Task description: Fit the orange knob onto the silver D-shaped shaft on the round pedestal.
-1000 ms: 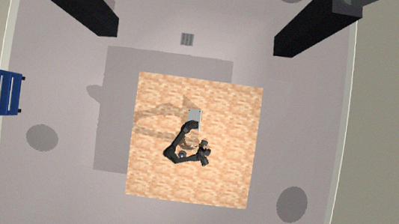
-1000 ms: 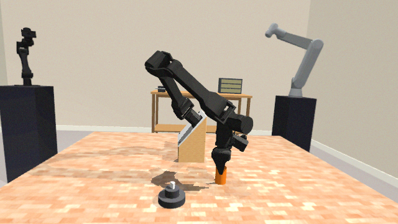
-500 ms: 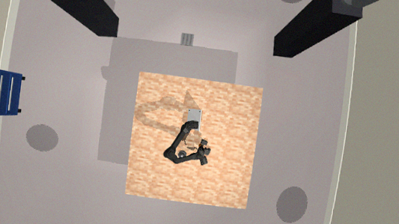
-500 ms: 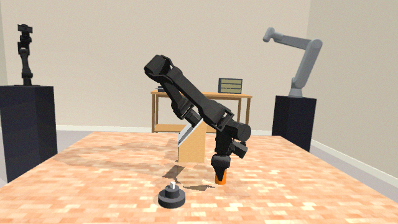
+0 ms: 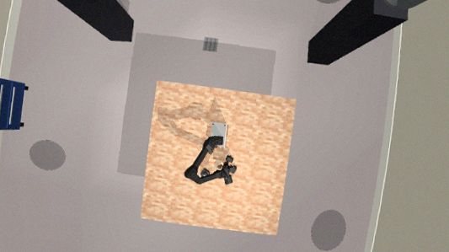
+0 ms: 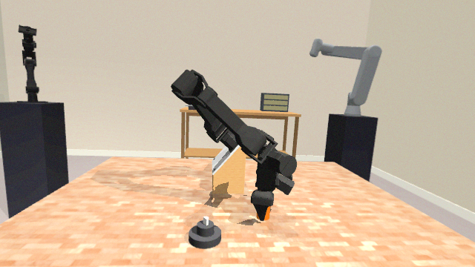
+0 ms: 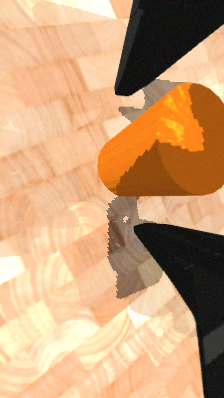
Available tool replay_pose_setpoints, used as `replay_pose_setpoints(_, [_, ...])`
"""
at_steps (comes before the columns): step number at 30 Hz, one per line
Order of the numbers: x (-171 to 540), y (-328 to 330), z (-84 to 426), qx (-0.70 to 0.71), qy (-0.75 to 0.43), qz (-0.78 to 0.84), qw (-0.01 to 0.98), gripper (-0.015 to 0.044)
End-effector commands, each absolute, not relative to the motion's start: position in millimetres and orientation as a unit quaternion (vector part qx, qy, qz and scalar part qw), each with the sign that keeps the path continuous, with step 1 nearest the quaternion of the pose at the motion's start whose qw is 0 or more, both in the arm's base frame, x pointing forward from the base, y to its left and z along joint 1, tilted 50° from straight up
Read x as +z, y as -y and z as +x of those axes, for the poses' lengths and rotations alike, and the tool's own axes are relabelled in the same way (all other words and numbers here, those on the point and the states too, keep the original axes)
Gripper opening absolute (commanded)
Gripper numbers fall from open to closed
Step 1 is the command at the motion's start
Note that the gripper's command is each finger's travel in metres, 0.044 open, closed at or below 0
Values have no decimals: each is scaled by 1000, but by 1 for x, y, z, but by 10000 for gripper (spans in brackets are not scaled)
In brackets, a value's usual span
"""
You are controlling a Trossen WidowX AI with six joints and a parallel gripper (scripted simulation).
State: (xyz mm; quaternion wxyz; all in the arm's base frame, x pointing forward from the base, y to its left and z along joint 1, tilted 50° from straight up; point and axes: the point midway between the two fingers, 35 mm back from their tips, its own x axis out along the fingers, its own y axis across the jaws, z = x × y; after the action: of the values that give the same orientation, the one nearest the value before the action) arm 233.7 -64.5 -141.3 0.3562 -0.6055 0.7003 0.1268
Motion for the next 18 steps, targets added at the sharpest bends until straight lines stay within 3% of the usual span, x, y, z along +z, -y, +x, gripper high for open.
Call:
replay_pose_setpoints(1, [-142,66,232,128,-701,-607,352,309])
replay_pose_setpoints(7, [-142,66,232,128,-701,-607,352,151])
replay_pose_setpoints(11, [-142,66,232,128,-701,-607,352,125])
replay_pose_setpoints(16, [-136,54,233,160,-690,-619,339,0])
replay_pose_setpoints(18, [-132,46,235,161,-690,-618,341,0])
